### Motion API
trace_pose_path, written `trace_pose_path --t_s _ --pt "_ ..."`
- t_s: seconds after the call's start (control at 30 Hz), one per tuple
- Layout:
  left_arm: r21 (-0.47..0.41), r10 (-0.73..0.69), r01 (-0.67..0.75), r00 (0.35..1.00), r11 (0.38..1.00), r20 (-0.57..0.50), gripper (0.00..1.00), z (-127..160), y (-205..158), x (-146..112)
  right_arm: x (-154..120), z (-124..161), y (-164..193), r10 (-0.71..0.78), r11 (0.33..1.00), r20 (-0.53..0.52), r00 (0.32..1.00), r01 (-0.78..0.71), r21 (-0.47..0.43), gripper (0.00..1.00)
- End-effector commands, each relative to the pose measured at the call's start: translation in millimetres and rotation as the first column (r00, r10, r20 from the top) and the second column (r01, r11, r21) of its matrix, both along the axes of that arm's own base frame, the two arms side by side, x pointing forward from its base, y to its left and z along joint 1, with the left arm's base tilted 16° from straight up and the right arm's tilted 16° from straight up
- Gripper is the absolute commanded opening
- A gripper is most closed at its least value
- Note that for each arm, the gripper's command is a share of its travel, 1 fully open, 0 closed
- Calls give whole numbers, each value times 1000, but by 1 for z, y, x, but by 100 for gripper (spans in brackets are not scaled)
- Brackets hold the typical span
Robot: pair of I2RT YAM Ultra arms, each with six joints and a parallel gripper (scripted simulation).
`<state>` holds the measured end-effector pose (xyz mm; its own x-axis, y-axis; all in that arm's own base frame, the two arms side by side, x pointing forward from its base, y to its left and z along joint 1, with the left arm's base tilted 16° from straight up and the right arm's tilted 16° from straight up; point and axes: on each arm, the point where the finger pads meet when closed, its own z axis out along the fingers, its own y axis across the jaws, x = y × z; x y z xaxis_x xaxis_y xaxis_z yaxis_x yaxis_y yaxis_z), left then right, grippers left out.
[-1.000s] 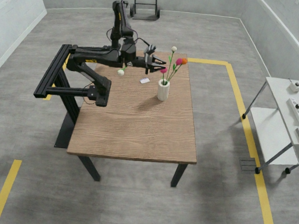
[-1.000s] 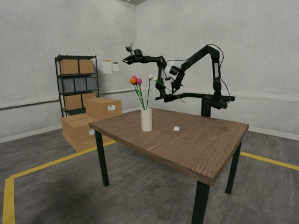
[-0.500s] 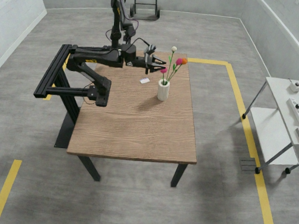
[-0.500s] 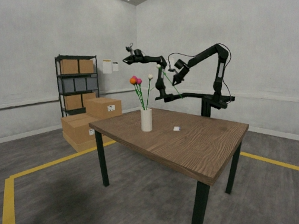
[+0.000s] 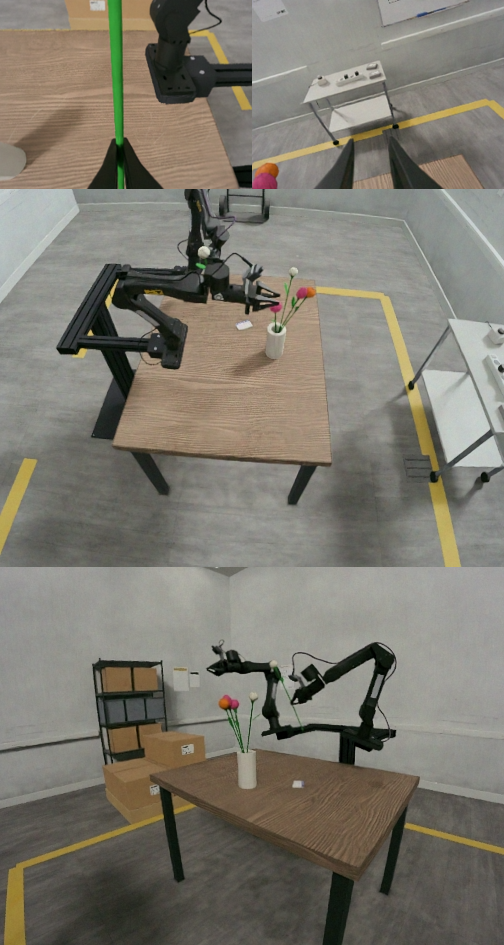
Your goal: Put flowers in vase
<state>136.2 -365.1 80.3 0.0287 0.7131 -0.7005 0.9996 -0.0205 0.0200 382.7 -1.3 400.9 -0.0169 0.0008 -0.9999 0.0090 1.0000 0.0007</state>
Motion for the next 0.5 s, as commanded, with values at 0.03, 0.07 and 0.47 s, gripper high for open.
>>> trace_pose_path --t_s 0.03,0.07,0.47 --pt "-199 -13 15 1000 980 14 0 35 -18 2 4 -2 1 11 1000 -4 1000 -11 1 30" --pt "-216 -13 16 1000 976 13 0 36 -18 2 4 -2 1 11 1000 -4 1000 -11 1 30" --pt "-336 -19 15 1000 942 -10 0 31 -19 2 4 -2 1 11 1000 -4 1000 -11 1 30"
